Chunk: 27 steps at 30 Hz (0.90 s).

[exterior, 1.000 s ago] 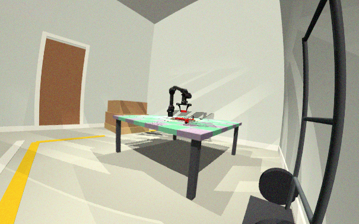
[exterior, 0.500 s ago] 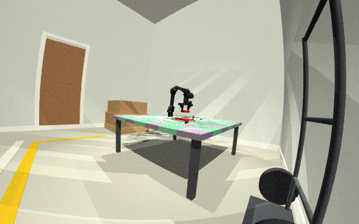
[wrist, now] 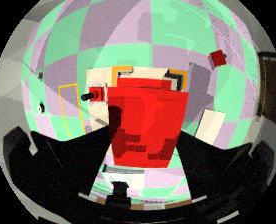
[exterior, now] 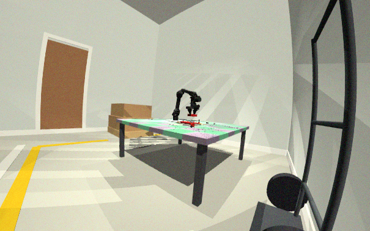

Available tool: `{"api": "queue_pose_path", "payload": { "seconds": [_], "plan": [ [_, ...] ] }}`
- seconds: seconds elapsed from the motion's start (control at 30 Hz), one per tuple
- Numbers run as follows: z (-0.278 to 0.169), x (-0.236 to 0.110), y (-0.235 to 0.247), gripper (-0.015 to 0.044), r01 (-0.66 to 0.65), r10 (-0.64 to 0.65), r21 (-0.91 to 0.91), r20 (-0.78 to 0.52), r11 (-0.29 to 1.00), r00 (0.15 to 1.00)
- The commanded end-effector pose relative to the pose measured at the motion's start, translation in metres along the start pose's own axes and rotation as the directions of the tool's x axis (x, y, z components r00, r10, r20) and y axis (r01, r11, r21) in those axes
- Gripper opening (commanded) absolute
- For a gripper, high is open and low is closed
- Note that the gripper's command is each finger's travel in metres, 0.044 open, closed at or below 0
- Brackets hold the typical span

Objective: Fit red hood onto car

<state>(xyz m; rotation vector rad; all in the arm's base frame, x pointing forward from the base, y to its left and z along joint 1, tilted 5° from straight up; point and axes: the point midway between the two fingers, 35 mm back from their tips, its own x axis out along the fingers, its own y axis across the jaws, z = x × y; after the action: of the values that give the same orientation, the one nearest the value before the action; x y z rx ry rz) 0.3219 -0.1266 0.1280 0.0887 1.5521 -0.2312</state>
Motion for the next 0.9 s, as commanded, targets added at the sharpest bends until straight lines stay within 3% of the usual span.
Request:
{"api": "queue_pose_path", "payload": {
  "seconds": [0.0,0.43,0.87],
  "plan": [
    [0.0,0.003,0.0,0.0,-0.003,0.003,-0.014,-0.002,1.0,1.0],
    [0.001,0.05,0.001,0.0,-0.003,0.003,-0.014,-0.002,1.0,1.0],
    [0.001,0.05,0.001,0.0,-0.003,0.003,-0.014,-0.002,1.0,1.0]
  ]
}}
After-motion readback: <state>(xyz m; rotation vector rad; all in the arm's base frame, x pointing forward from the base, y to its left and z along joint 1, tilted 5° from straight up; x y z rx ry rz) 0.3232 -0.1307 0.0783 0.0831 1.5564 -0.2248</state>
